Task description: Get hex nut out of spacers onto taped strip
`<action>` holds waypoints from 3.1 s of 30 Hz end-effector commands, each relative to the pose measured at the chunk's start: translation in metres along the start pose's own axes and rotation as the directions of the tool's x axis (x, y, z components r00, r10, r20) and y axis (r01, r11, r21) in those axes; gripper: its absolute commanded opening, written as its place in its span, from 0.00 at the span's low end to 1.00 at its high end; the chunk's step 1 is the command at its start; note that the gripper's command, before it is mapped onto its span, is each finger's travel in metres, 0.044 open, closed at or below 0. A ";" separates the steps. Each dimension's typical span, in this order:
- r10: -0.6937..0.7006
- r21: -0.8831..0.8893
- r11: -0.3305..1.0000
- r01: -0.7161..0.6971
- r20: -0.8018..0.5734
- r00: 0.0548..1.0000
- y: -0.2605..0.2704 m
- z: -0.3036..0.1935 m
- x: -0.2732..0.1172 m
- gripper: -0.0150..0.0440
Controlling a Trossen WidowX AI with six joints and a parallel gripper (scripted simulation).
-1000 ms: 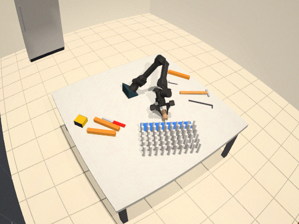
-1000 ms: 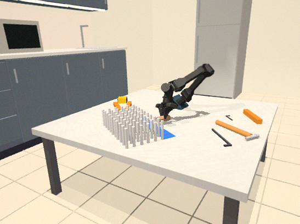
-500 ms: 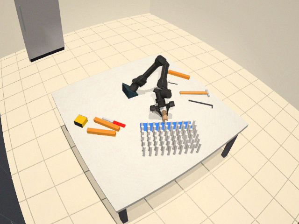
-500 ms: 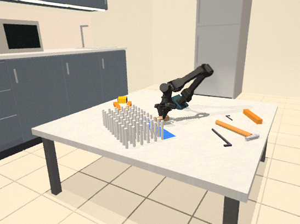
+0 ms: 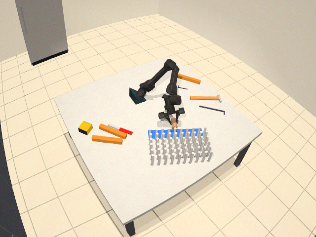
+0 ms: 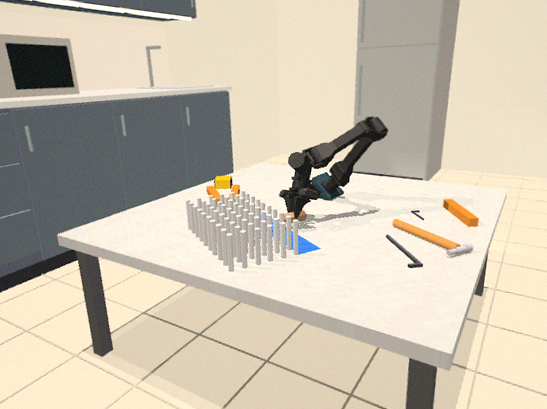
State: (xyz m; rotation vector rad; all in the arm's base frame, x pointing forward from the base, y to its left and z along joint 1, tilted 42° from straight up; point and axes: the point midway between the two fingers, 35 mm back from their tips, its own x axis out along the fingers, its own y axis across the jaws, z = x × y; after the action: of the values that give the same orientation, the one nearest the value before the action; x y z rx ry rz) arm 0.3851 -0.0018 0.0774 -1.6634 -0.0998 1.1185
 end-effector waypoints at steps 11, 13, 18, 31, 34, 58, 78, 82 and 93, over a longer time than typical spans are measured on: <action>-0.006 -0.010 1.000 0.006 -0.005 1.000 -0.001 -0.009 0.002 0.25; -0.006 -0.010 1.000 0.006 -0.005 1.000 -0.001 -0.008 0.003 0.25; -0.005 -0.009 1.000 0.005 -0.006 1.000 0.001 -0.007 0.007 0.25; -0.004 -0.004 1.000 0.004 -0.007 1.000 0.005 -0.002 0.017 0.25; -0.004 -0.003 1.000 0.004 -0.007 1.000 0.006 -0.001 0.019 0.25; -0.004 -0.004 1.000 0.004 -0.006 1.000 0.000 0.010 0.016 0.25; -0.004 -0.003 1.000 0.004 -0.006 1.000 -0.003 0.021 0.012 0.25; -0.004 -0.003 1.000 0.004 -0.005 1.000 -0.003 0.023 0.011 0.25; -0.004 -0.003 1.000 0.004 -0.005 1.000 -0.003 0.029 0.009 0.25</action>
State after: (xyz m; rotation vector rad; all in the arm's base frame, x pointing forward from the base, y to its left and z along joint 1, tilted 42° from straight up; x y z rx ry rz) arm 0.3727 0.0245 0.0744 -1.6695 -0.1064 1.1133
